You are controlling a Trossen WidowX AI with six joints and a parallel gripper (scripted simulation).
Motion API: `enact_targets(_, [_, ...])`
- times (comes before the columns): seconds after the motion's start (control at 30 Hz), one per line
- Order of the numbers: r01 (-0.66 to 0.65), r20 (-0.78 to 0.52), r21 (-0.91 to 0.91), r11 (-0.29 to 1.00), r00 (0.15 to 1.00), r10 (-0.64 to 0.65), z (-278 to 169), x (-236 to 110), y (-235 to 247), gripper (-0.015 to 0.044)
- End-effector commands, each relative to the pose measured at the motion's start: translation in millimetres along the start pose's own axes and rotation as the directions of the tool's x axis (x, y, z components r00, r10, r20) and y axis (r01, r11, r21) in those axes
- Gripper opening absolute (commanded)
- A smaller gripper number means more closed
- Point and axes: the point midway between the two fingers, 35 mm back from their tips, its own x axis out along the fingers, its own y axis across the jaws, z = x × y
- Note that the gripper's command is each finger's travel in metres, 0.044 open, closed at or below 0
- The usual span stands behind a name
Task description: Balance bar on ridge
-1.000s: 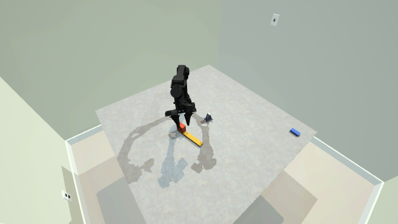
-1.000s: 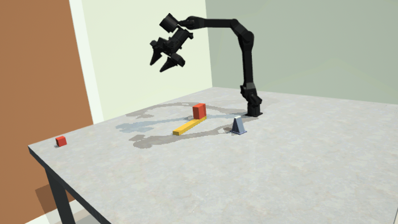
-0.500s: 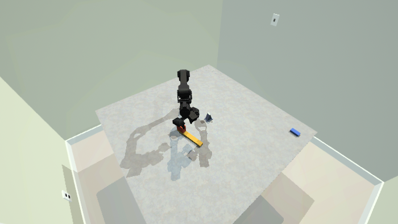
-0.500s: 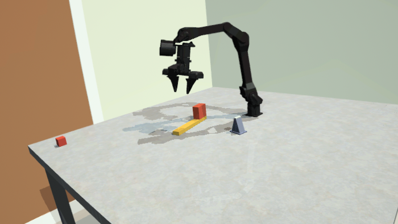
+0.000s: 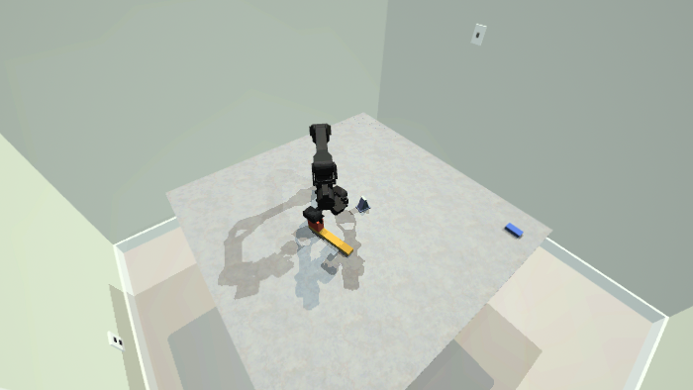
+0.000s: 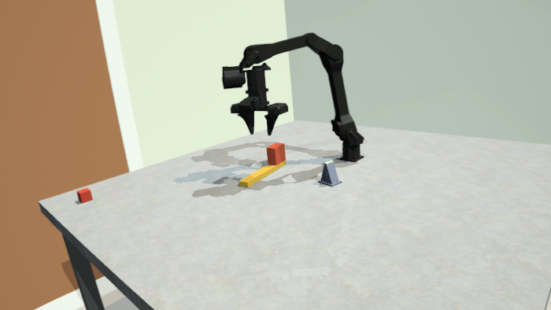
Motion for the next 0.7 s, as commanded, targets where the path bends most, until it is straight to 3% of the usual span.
enact_targets(0.0, [-0.011, -0.016, 0.003, 1.000, 1.000, 0.011, 0, 24, 0, 0.0315])
enact_targets(0.37, [-0.011, -0.017, 0.003, 1.000, 1.000, 0.011, -4, 96, 3, 0.0315])
enact_targets(0.67, [-0.011, -0.017, 0.003, 1.000, 1.000, 0.011, -5, 101, 4, 0.0315])
